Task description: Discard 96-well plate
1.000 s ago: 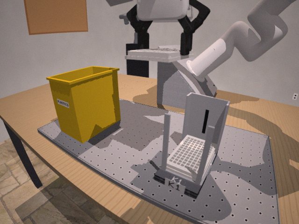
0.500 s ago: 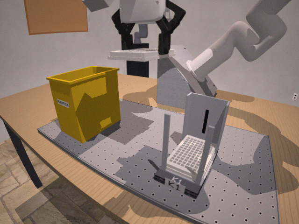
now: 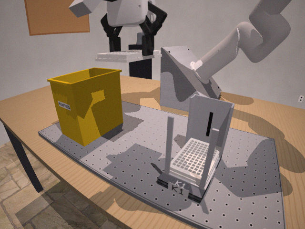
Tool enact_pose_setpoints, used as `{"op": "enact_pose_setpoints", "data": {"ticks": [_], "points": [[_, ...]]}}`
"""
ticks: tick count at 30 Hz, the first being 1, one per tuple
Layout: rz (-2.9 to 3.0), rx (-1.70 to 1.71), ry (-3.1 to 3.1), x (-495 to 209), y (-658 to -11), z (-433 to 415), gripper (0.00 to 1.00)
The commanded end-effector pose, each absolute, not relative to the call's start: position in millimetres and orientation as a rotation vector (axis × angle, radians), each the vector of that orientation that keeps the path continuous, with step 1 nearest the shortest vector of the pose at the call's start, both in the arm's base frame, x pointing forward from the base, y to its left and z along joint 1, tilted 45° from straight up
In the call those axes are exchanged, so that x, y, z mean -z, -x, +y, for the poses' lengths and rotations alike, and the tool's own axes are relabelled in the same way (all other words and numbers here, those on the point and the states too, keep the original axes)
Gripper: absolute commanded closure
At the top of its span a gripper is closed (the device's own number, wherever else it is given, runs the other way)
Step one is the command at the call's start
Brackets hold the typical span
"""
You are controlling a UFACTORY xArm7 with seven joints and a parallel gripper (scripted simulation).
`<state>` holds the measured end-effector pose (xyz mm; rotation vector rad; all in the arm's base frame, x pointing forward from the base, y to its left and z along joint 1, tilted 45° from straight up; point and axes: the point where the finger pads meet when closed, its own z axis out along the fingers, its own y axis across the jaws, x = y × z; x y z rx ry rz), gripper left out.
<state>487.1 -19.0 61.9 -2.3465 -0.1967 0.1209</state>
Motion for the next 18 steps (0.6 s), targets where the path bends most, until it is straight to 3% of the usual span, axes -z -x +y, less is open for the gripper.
{"op": "enact_pose_setpoints", "data": {"ticks": [1, 18], "points": [[-0.195, -0.116, 2.349, -55.0, -489.6, -28.3, 1.0], [-0.195, -0.116, 2.35, -17.8, -494.9, -61.3, 1.0]]}}
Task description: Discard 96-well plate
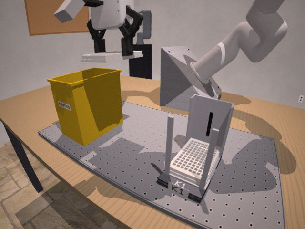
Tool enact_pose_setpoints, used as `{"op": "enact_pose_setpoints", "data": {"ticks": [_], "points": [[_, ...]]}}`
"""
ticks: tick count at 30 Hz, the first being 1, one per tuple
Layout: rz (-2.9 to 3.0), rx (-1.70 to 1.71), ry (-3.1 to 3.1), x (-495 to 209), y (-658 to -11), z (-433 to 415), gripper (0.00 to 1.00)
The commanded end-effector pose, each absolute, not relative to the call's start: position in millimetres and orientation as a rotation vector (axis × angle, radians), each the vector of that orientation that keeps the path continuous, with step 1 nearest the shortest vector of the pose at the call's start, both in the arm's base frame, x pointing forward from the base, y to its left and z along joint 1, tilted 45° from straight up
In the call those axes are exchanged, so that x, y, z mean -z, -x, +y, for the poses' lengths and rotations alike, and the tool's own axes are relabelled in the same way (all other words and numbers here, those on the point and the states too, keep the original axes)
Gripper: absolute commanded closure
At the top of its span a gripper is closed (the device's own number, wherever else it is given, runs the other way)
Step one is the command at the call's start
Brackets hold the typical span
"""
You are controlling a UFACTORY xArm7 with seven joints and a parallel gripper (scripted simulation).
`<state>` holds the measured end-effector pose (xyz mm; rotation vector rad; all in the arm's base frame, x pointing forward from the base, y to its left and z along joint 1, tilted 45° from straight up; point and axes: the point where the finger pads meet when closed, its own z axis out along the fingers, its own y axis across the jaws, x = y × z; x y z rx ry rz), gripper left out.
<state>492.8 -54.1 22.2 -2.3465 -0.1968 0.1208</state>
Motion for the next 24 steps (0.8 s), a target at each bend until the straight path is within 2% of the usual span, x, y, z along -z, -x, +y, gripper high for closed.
{"op": "enact_pose_setpoints", "data": {"ticks": [1, 24], "points": [[-0.195, -0.116, 2.35, -15.4, -495.3, -63.5, 1.0], [-0.196, -0.116, 2.35, 31.7, -502.0, -105.3, 1.0]]}}
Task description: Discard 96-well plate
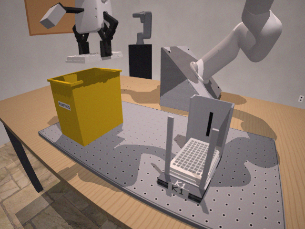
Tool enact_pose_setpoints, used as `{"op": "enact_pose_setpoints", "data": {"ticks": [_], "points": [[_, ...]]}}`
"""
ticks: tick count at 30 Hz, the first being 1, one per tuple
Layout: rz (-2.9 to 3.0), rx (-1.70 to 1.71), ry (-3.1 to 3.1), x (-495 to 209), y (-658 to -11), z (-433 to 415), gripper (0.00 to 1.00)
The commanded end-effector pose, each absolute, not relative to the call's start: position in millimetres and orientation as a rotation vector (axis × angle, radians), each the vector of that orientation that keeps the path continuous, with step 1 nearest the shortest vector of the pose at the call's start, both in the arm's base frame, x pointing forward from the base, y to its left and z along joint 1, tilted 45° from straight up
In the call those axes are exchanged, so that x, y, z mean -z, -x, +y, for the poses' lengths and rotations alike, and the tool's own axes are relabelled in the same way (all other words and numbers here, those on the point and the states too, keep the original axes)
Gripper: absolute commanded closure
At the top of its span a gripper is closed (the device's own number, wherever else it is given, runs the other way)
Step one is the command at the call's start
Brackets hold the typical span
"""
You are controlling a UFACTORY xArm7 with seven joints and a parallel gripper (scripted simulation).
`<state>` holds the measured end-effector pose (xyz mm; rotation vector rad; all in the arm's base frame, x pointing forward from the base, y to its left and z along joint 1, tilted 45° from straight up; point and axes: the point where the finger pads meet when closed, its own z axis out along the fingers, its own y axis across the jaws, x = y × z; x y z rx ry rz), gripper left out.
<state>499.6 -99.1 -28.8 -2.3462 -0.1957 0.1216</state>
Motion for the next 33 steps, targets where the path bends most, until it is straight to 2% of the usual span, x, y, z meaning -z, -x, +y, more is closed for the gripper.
{"op": "enact_pose_setpoints", "data": {"ticks": [1, 13, 33], "points": [[-0.196, -0.116, 2.35, 34.2, -502.3, -107.4, 1.0], [-0.196, -0.117, 2.35, 64.4, -506.8, -134.3, 1.0], [-0.196, -0.116, 2.35, 66.0, -507.1, -135.7, 1.0]]}}
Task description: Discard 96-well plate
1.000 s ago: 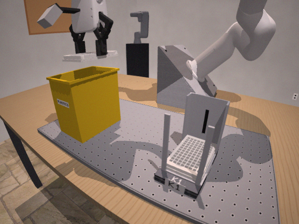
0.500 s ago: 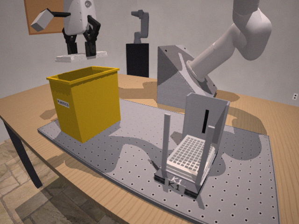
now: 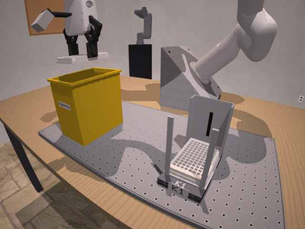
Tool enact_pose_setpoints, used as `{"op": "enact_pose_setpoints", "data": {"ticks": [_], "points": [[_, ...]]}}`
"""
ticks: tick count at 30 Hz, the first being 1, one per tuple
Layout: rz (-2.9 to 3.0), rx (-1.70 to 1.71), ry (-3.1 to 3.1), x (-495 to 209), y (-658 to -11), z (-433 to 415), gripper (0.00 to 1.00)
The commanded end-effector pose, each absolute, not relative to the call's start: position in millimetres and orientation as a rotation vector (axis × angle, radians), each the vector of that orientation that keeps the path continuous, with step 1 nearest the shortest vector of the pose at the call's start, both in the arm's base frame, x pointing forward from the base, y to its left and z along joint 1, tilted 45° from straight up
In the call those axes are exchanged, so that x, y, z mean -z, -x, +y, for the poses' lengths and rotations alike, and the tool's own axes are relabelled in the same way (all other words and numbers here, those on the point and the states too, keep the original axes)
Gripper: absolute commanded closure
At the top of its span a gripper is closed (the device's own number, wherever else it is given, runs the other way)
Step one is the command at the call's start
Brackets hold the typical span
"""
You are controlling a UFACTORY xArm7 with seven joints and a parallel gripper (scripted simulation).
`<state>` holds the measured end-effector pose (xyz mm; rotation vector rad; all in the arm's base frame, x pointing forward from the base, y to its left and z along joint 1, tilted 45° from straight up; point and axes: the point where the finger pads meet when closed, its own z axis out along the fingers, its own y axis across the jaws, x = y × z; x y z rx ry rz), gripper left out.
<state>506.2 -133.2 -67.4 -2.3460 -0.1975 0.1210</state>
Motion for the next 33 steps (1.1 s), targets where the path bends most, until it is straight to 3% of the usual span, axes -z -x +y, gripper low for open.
{"op": "enact_pose_setpoints", "data": {"ticks": [1, 33], "points": [[-0.196, -0.116, 2.35, 66.0, -507.1, -135.7, 1.0], [-0.196, -0.117, 2.35, 78.8, -504.4, -122.6, 1.0]]}}
